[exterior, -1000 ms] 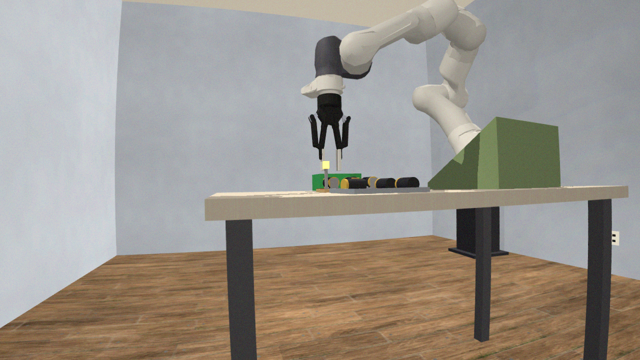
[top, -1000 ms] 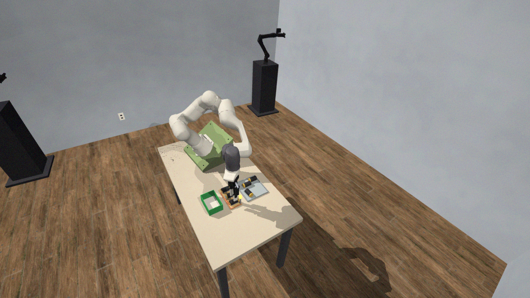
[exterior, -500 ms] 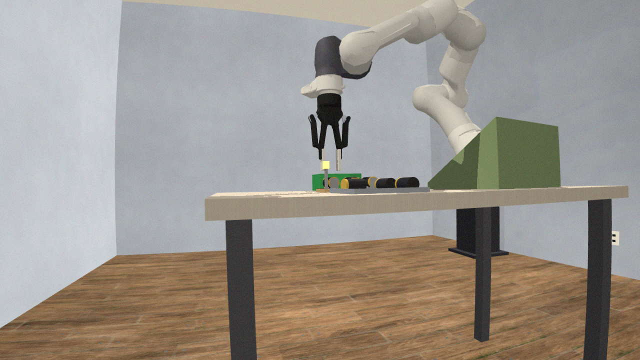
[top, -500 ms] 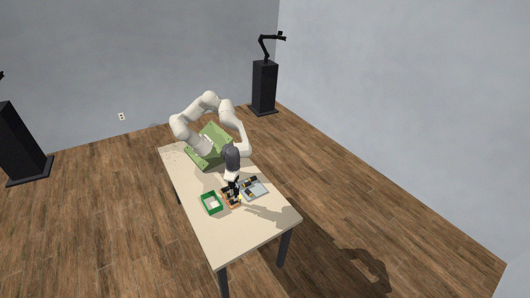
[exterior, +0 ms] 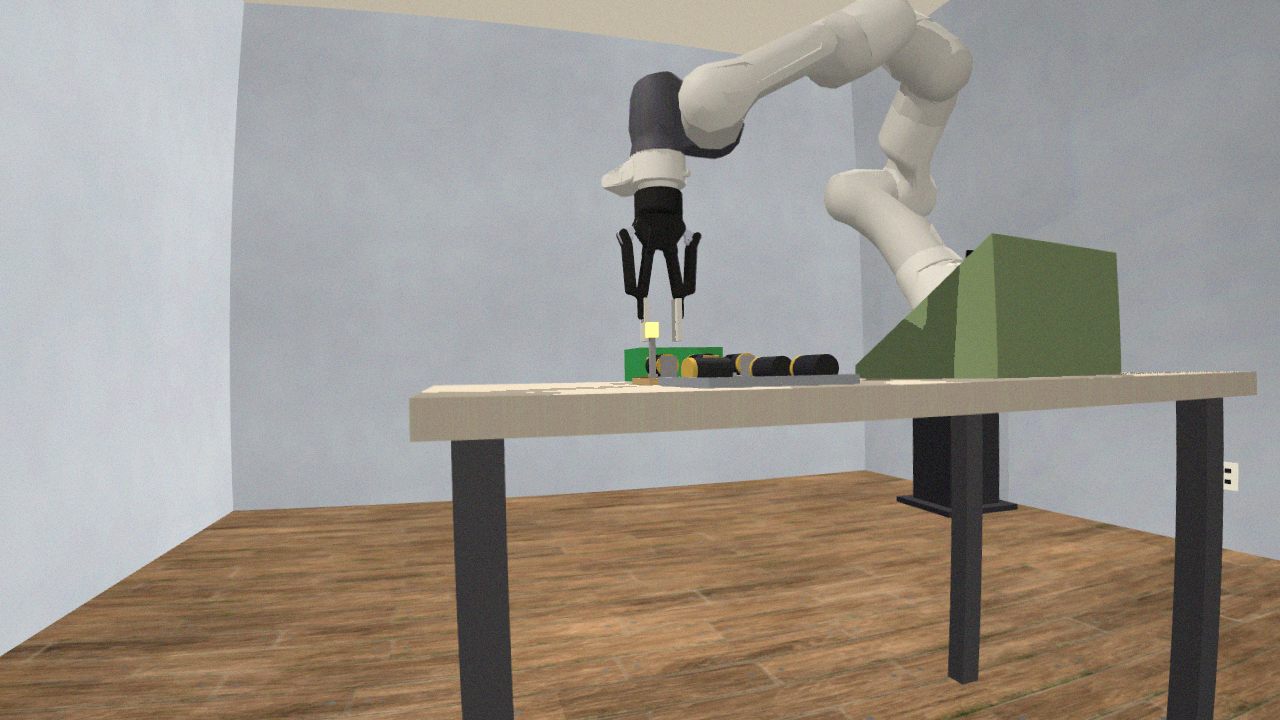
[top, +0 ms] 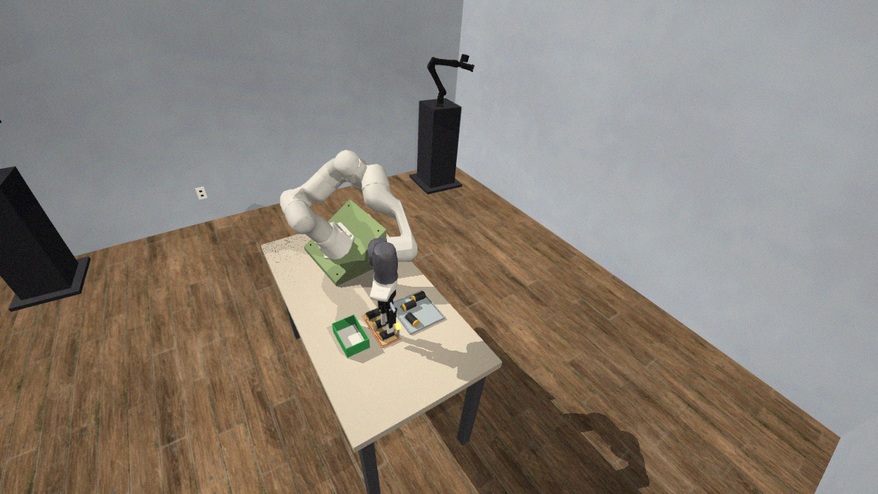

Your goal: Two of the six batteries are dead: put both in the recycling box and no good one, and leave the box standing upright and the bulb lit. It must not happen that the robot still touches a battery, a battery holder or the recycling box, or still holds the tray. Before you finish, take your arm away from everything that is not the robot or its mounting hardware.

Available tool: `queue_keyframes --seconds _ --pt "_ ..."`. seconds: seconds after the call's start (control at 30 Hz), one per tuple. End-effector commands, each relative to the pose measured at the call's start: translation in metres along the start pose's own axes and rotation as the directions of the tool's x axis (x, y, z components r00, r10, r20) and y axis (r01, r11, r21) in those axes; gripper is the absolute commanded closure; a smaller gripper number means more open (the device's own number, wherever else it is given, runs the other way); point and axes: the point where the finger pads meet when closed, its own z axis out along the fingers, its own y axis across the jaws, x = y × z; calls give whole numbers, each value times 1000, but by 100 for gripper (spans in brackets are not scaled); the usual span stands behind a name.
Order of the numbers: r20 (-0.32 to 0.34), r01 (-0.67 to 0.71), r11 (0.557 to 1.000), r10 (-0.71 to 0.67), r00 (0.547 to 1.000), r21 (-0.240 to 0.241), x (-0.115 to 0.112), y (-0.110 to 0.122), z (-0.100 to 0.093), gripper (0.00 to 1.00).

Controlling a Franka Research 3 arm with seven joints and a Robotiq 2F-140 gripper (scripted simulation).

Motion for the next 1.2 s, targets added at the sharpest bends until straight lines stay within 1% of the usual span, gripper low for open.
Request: queue_keyframes --seconds 0.0,0.7,0.77,1.0,1.17 --pt "1 4 1000 -4 1000 2 -1 -1 0 71" --pt "1 4 1000 -4 1000 2 -1 -1 1 71" --pt "1 4 1000 -4 1000 2 -1 -1 5 71" --pt "1 4 1000 -4 1000 2 -1 -1 33 71" --pt "1 4 1000 -4 1000 2 -1 -1 35 71"
